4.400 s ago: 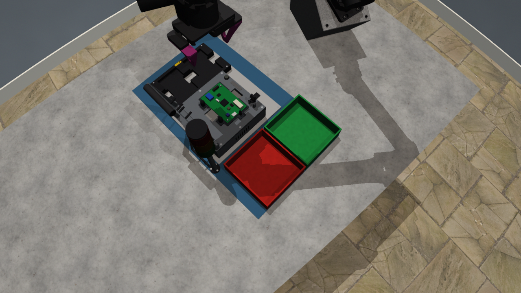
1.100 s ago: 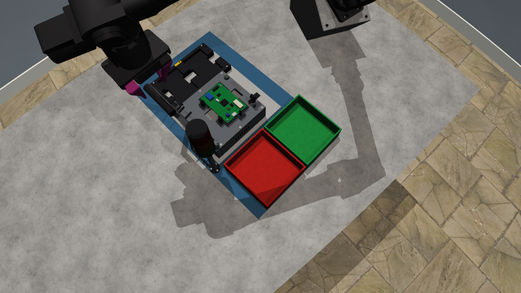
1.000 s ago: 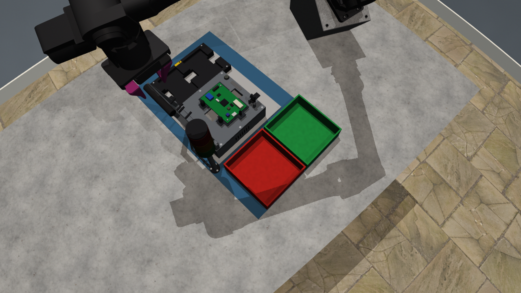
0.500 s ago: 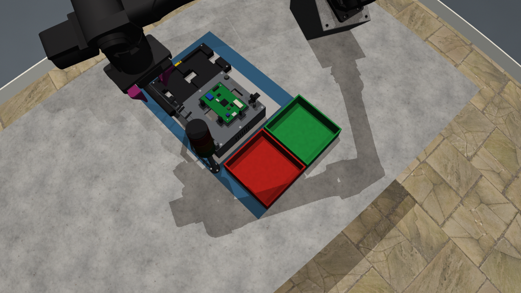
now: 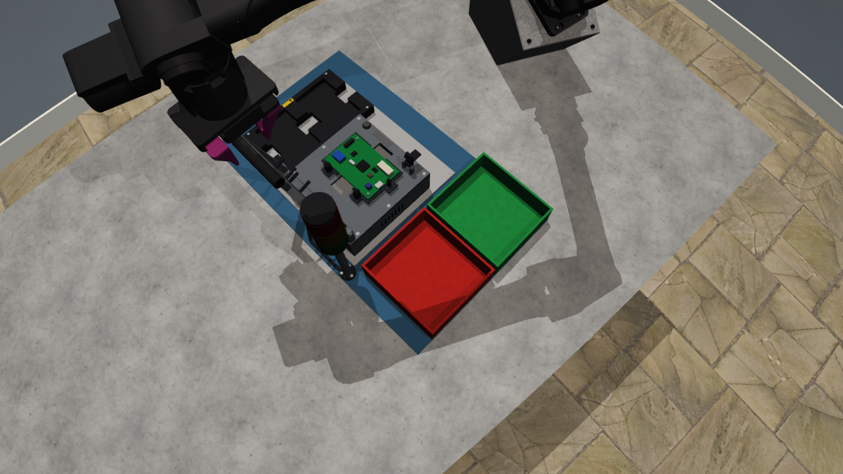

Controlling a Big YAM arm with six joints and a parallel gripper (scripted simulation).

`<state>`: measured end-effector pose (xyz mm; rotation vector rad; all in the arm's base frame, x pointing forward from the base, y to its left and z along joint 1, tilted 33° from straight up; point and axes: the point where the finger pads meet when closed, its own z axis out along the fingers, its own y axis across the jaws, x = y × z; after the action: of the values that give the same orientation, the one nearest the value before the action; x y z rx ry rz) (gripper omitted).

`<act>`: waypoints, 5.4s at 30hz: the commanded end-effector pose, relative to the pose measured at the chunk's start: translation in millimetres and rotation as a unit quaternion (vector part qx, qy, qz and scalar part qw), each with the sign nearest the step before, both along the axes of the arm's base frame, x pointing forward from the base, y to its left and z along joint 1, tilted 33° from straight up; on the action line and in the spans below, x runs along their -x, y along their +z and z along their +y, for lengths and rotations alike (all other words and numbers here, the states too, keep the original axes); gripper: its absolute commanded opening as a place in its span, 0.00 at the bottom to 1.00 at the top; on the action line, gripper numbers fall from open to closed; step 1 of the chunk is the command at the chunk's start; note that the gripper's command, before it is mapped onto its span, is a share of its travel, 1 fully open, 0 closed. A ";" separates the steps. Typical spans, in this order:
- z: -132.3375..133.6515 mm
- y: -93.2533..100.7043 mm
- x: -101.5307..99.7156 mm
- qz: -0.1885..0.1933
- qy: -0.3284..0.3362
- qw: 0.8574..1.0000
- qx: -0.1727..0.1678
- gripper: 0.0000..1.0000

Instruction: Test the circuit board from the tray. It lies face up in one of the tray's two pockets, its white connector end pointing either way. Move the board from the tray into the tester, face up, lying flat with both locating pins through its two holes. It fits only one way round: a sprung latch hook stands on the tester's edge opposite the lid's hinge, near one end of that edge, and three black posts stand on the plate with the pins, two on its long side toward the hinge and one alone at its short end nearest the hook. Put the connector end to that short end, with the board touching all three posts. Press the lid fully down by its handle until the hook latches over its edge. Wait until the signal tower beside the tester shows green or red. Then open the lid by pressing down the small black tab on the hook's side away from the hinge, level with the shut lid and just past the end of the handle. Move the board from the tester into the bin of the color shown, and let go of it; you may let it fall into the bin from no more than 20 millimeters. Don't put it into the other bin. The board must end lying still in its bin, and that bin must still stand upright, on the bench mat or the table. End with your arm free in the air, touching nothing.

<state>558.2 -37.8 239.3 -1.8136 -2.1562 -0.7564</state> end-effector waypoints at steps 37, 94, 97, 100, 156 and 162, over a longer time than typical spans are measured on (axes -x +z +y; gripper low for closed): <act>11.1 -9.9 -16.6 -0.028 -0.009 1.000 0.007 0.48; 11.1 -10.6 -14.2 -0.025 -0.009 1.000 0.007 0.00; 10.8 -11.7 -11.1 -0.024 -0.010 1.000 0.006 0.00; 9.9 -11.4 -7.0 -0.023 -0.010 1.000 0.007 0.00; -2.4 -29.3 63.4 -0.014 -0.009 1.000 0.007 0.00; -2.2 -36.0 77.9 -0.014 -0.009 1.000 0.007 0.00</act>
<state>500.8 -28.4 197.3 -1.8257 -2.1646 -0.7988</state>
